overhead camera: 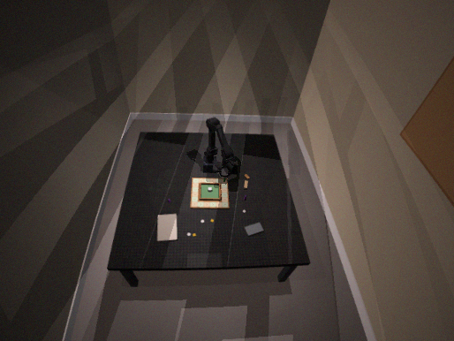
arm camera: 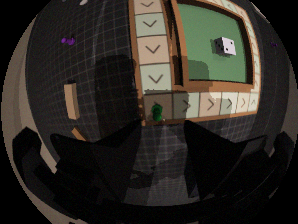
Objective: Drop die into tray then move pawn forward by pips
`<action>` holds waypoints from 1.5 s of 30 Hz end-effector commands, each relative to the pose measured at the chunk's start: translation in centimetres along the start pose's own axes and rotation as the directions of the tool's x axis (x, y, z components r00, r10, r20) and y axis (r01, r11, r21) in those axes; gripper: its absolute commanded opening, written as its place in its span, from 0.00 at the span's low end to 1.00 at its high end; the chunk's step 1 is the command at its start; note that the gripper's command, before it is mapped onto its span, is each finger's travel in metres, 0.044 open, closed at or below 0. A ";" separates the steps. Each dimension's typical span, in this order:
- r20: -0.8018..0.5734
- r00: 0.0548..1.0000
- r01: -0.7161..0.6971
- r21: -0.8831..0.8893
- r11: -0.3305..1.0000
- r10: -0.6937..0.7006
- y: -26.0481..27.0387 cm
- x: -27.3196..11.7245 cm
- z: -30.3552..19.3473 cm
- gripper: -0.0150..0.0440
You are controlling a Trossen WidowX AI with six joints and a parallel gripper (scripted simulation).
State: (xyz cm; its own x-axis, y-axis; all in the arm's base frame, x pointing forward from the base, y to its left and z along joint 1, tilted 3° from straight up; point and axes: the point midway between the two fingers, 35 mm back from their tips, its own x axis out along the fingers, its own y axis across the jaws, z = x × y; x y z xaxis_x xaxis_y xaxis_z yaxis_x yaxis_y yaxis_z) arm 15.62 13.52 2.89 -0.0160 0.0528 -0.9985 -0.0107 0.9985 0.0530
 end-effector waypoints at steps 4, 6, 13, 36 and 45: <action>-0.002 1.000 0.001 0.021 1.000 0.000 0.5 0.4 -1.1 0.59; -0.003 1.000 0.001 0.021 1.000 0.000 0.5 1.3 -1.1 0.59; -0.003 1.000 0.001 0.021 1.000 0.000 0.5 2.0 -1.1 0.59; -0.003 1.000 0.001 0.021 1.000 -0.001 0.5 5.7 -1.2 0.59; -0.003 1.000 0.001 0.021 1.000 -0.001 0.5 5.9 -1.2 0.33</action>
State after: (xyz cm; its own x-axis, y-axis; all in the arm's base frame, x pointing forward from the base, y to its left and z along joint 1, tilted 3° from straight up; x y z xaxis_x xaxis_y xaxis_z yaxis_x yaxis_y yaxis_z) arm 14.45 14.41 -2.77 -0.0148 0.0550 -0.9984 0.0073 0.9985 0.0549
